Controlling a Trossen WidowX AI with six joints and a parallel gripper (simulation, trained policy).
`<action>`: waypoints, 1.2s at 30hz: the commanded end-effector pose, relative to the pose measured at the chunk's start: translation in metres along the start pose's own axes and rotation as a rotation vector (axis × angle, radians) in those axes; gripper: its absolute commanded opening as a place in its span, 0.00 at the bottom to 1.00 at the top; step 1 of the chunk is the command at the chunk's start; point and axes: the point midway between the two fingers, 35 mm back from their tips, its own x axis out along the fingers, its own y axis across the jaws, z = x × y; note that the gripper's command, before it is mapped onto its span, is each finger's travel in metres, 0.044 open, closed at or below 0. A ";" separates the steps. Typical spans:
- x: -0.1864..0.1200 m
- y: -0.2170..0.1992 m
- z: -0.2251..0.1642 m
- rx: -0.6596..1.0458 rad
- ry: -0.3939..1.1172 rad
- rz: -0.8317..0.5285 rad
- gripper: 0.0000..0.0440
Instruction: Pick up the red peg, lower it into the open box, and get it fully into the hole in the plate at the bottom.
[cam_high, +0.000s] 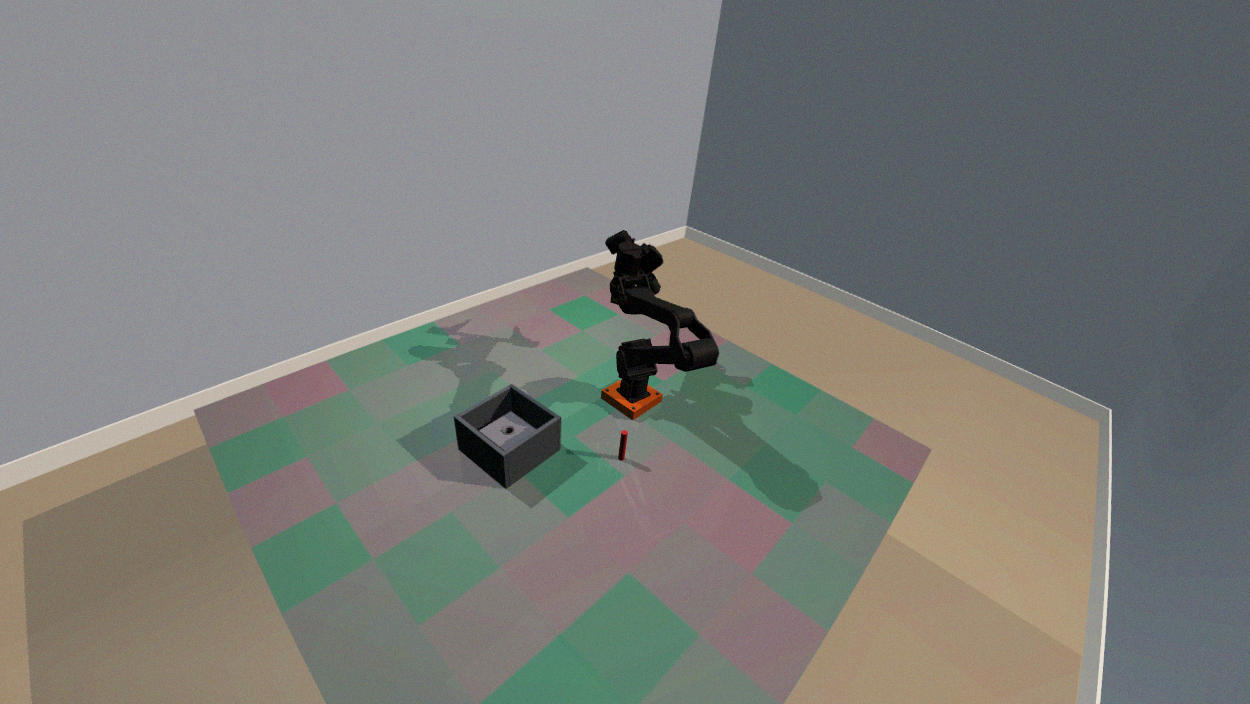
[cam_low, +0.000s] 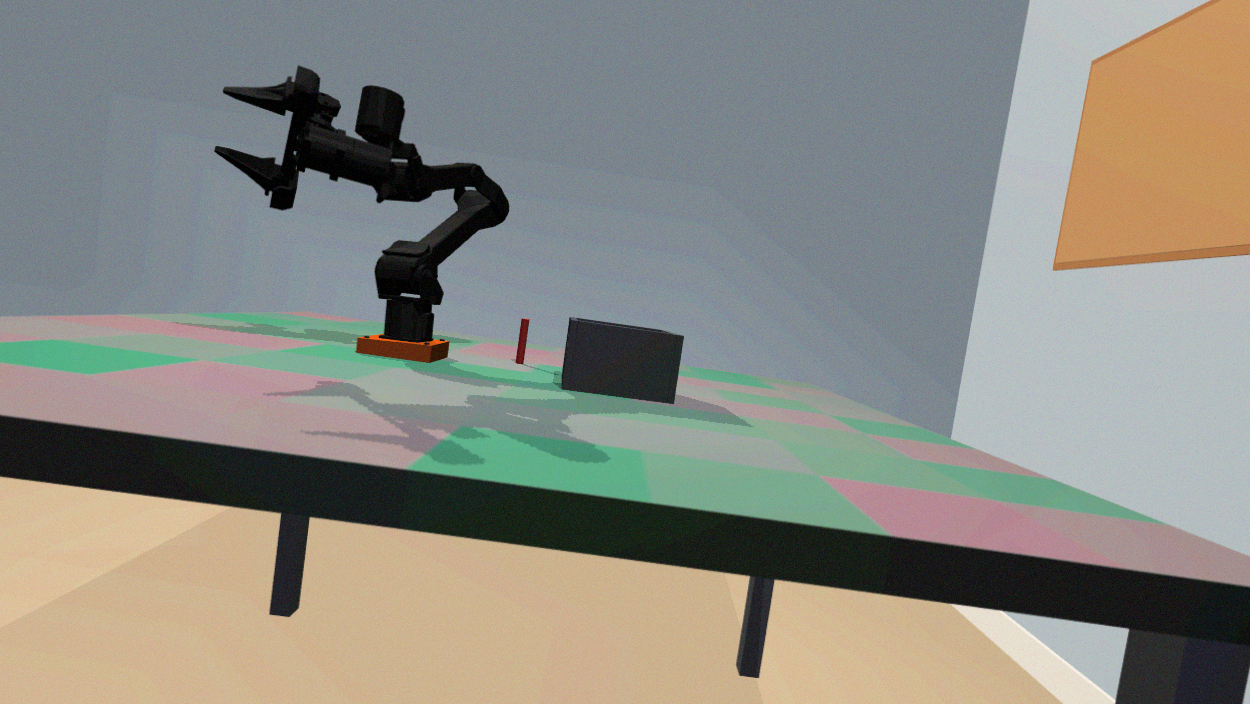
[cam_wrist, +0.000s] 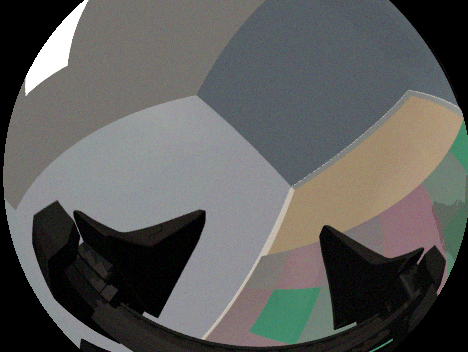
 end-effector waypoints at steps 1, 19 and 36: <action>-0.001 0.005 0.001 0.011 0.005 0.015 0.97; -0.067 0.076 -0.081 -0.083 0.518 0.244 1.00; -0.180 0.098 -0.131 -0.286 1.027 0.464 1.00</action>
